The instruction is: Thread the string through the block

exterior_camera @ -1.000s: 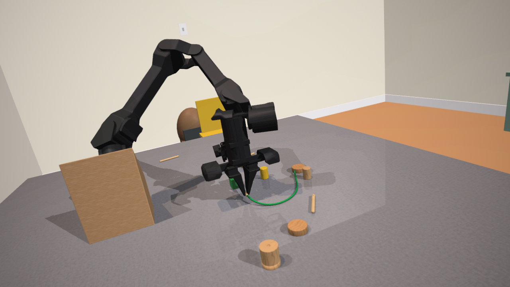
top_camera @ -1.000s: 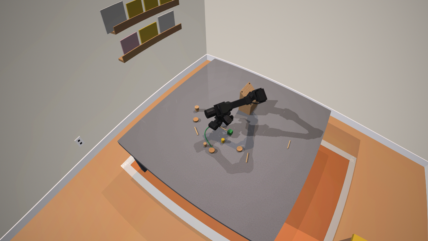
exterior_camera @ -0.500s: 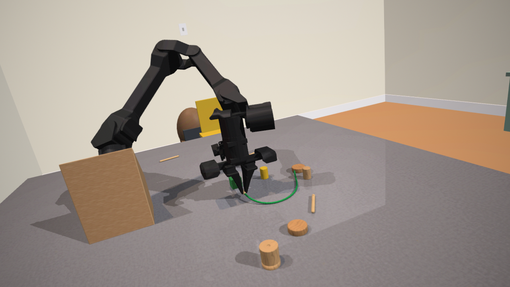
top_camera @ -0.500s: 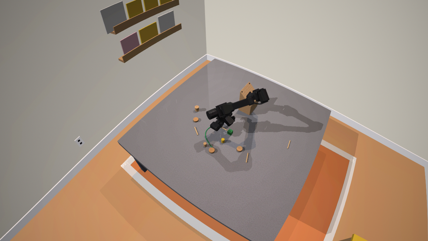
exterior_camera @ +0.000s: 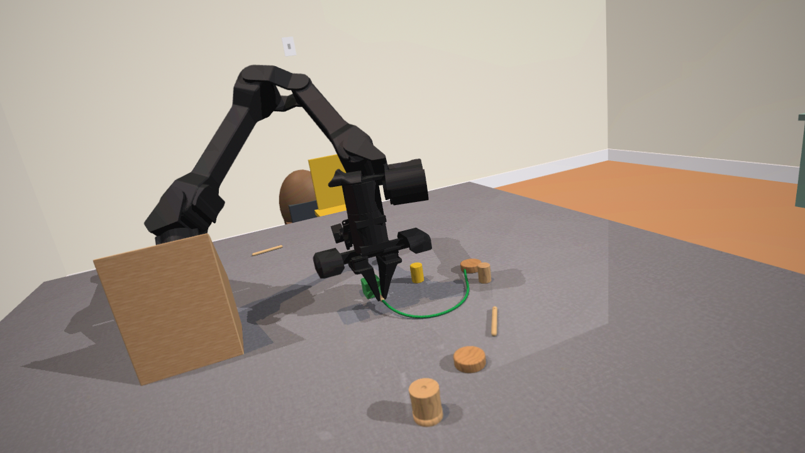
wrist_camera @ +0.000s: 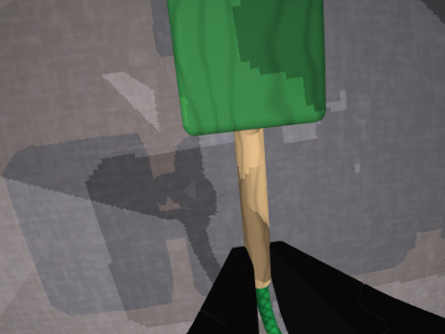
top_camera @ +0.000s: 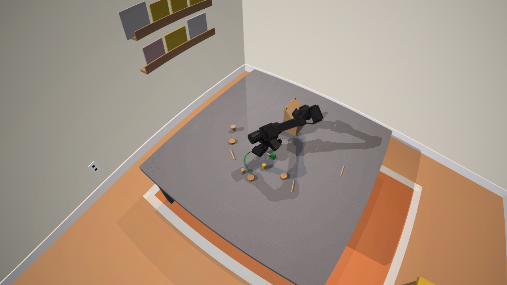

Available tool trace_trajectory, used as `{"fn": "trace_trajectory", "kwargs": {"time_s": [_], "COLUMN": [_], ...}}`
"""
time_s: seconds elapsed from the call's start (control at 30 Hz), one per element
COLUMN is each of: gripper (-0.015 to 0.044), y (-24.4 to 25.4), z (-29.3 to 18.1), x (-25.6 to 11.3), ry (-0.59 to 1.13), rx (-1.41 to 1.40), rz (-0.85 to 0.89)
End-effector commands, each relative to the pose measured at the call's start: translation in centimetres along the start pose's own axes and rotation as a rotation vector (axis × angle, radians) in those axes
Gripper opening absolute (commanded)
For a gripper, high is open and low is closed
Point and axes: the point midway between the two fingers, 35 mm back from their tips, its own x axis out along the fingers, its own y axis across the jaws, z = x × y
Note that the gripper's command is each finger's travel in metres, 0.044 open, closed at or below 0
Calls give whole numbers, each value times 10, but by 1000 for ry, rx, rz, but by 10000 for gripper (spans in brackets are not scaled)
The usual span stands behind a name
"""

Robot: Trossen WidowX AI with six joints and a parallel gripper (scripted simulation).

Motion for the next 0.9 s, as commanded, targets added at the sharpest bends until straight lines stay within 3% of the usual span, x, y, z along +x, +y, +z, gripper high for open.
{"fn": "trace_trajectory", "kwargs": {"time_s": [0.0, 0.6, 0.77, 0.87], "gripper": [0, 0, 122, 122], "y": [1, 1, 0, 0], "z": [7, 31, 28, 27], "x": [0, -1, -1, -3], "ry": [-3, -3, 0, 0], "rx": [2, 2, -1, -1], "rz": [0, 0, 0, 0]}}
